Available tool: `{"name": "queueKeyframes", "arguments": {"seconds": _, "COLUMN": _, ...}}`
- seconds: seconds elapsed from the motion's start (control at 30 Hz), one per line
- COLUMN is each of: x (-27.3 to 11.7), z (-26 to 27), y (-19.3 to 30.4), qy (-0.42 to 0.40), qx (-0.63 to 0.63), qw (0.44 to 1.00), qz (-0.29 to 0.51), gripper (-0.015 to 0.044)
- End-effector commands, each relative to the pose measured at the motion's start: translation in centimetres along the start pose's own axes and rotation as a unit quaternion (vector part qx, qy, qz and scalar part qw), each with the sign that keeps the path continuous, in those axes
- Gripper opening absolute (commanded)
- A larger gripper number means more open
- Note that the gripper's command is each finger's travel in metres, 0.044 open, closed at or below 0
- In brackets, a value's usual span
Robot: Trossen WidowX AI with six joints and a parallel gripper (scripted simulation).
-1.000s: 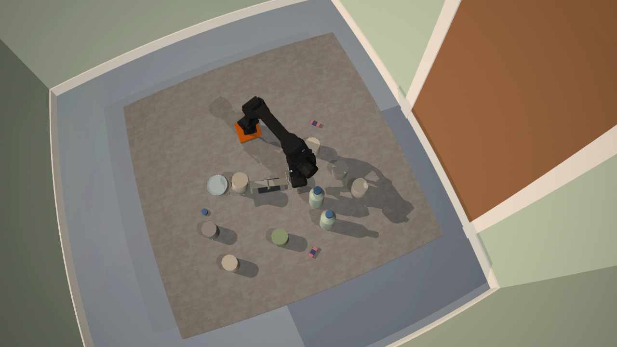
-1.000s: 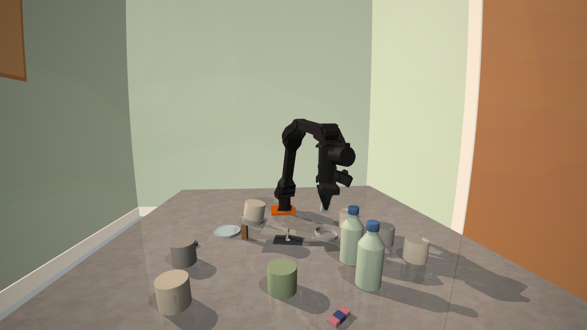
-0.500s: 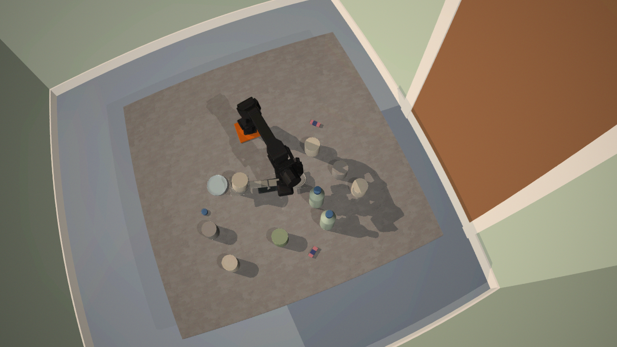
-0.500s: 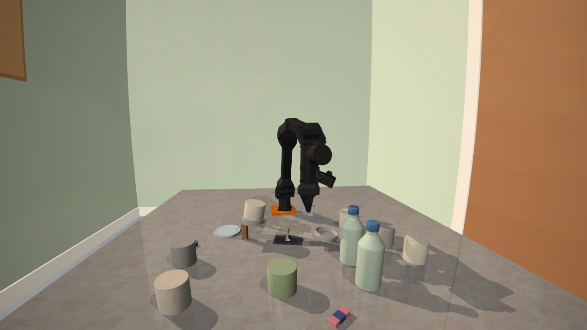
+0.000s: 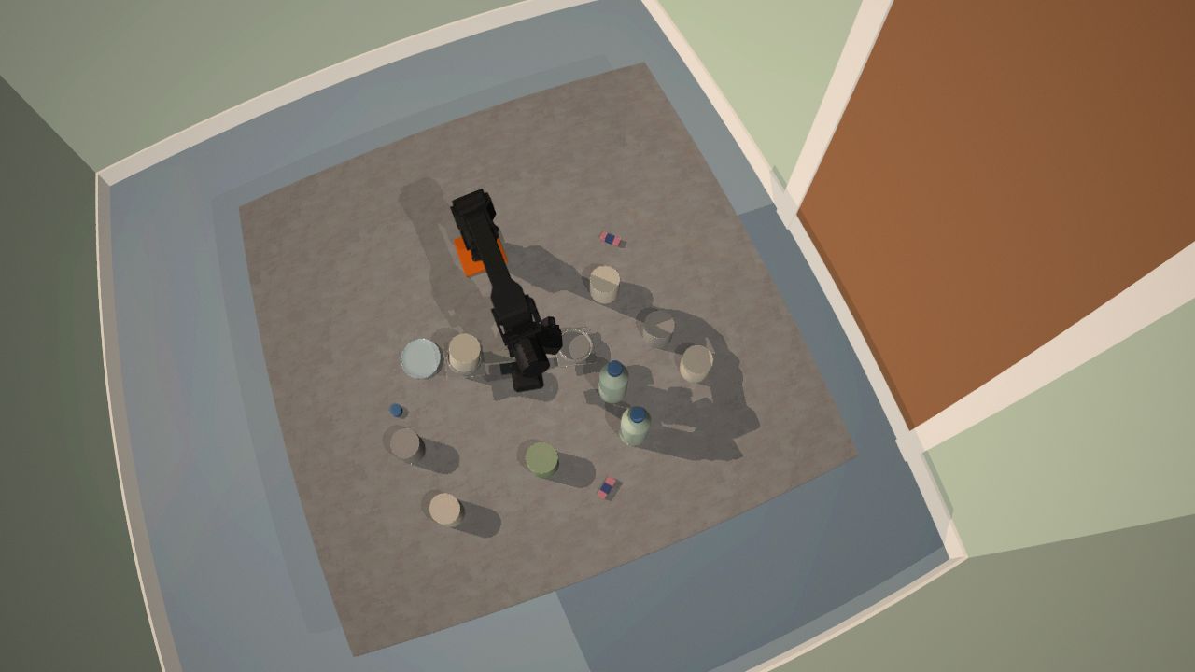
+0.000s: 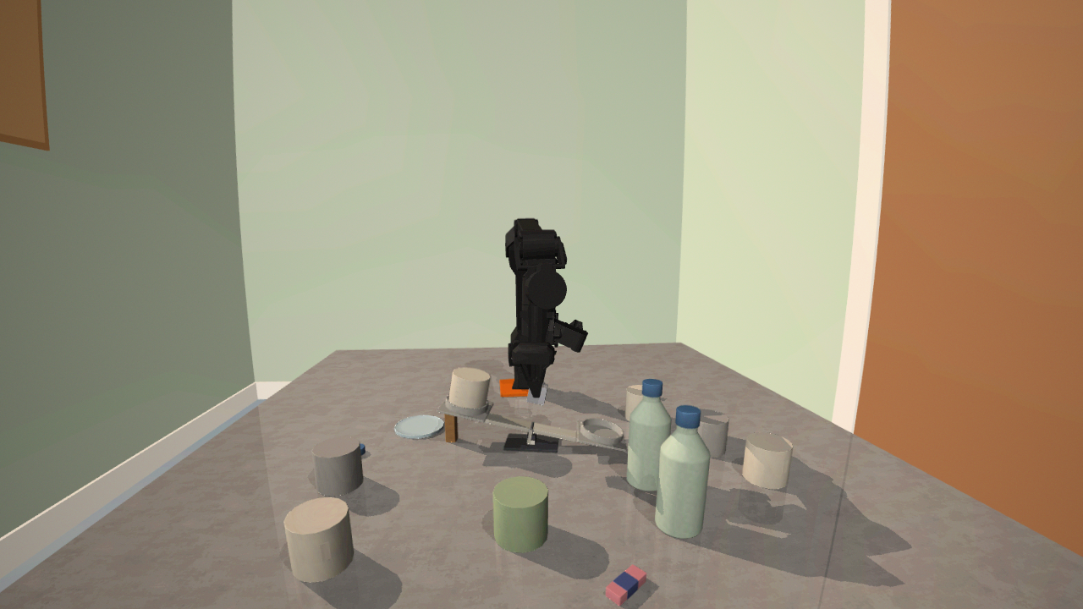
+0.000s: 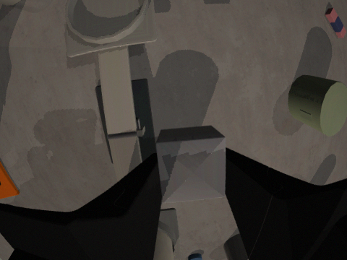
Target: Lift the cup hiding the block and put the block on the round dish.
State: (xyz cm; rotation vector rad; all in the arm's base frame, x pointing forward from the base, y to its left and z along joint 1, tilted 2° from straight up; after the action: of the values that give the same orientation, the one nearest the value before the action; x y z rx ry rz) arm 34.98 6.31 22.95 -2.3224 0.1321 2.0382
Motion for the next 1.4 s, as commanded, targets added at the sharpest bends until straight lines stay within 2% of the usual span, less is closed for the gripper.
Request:
{"name": "queueKeyframes", "arguments": {"seconds": 0.0, "x": 0.0, "z": -0.3, "y": 1.7, "qy": 0.010, "qx": 0.001, "qw": 1.000, "qz": 0.001, "gripper": 0.0000}}
{"name": "queueKeyframes", "arguments": {"seconds": 1.03, "x": 0.9, "z": -1.5, "y": 14.5, "qy": 0.079, "qx": 0.000, "qw": 0.996, "qz": 0.043, "gripper": 0.0000}}
{"name": "queueKeyframes", "arguments": {"seconds": 1.37, "x": 1.4, "z": -0.1, "y": 17.9, "qy": 0.070, "qx": -0.013, "qw": 0.996, "qz": 0.054, "gripper": 0.0000}}
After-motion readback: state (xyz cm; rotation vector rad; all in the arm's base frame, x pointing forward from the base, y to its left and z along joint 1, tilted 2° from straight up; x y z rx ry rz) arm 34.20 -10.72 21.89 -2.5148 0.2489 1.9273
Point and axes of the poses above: the point midway between the two fingers, 35 mm back from their tips, its own x axis out along the fingers, its own z axis across the jaws, y = z × x, the point moved 7 cm from there along -x, back along the fingers, and after that the axes turned 4 degrees about x, right-handed, at the moved point
